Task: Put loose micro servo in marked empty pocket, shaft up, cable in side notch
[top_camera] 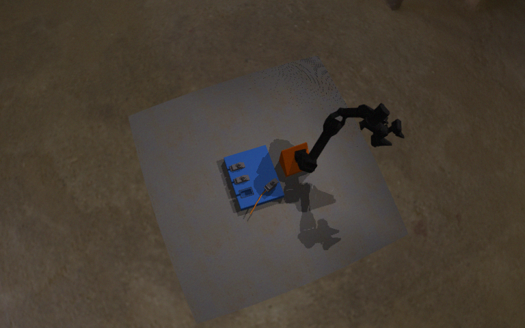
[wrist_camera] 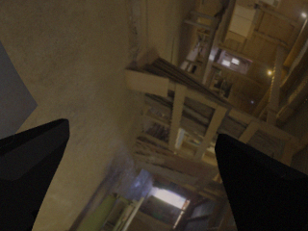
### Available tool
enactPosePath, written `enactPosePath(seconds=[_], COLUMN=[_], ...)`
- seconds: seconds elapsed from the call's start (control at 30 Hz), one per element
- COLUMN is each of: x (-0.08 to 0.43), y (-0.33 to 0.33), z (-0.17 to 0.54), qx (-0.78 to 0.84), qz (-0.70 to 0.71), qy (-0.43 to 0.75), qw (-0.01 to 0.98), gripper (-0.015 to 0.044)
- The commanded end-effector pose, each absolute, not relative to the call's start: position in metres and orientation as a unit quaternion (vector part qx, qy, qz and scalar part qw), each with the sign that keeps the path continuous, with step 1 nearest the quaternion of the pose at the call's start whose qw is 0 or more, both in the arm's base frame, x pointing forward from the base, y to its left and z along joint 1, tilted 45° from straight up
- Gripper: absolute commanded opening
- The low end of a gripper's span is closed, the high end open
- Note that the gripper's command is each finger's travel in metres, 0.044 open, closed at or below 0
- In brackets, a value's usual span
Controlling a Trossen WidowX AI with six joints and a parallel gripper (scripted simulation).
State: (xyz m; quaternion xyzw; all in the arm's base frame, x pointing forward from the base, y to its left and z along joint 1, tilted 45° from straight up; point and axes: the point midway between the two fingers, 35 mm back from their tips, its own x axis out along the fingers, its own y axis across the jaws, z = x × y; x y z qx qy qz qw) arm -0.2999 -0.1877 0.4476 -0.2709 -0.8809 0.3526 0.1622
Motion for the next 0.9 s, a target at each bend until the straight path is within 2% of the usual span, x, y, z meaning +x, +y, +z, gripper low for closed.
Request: enactPosePath(seconds=[0.0,0.03,0.87], x=[-0.299,-0.299,-0.266], y=[-0.187,-0.185,-0.125], z=[0.448,0.449,0.498], qx=[-0.271,-0.271,-0.308], qz=[0.354,0.356,0.351], qy=[-0.88,-0.879,-0.836], qw=[0.163,0.165,0.287], gripper=[0.0426,0.044,0.044])
